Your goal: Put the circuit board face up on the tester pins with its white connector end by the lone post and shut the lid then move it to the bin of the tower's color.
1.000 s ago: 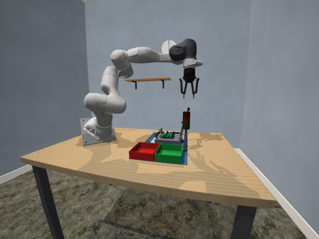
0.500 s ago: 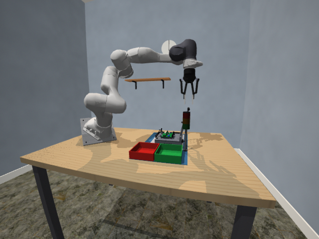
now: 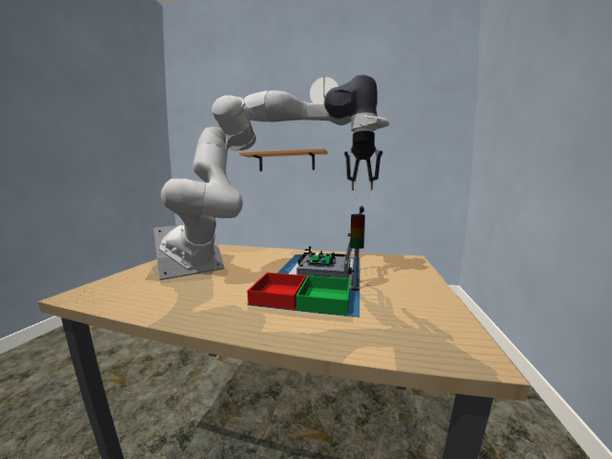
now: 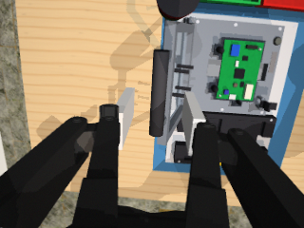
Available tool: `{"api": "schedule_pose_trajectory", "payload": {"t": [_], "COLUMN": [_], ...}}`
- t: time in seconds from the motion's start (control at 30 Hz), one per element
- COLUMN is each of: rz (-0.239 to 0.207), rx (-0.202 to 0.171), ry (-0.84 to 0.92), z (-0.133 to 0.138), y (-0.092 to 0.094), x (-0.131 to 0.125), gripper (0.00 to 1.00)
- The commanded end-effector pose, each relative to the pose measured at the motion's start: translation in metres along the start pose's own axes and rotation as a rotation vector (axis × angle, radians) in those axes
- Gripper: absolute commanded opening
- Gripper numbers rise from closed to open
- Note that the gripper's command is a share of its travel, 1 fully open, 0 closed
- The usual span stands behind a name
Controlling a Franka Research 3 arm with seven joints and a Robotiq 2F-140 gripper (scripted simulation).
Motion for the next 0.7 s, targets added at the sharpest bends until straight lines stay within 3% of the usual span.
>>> {"api": "schedule_pose_trajectory", "payload": {"t": [0.0, 0.27, 0.67], "rz": [0.0, 0.0, 0.0], "rx": [0.002, 0.002, 0.002], "ry": [0.003, 0.003, 0.003], "z": [0.0, 0.0, -0.001], "y": [-0.001, -0.005, -0.036], "x": [-0.001, -0.001, -0.001], "gripper": [0.3, 0.3, 0.3]}}
Point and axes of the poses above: the point where the finger pads meet when closed, its own y axis back along the fingers, its own z axis across the jaws, x = y × z, the point moved 9 cm from there along y, back along the fingers, and after that the axes turned 12 degrees about -y, right-handed, at the moved point
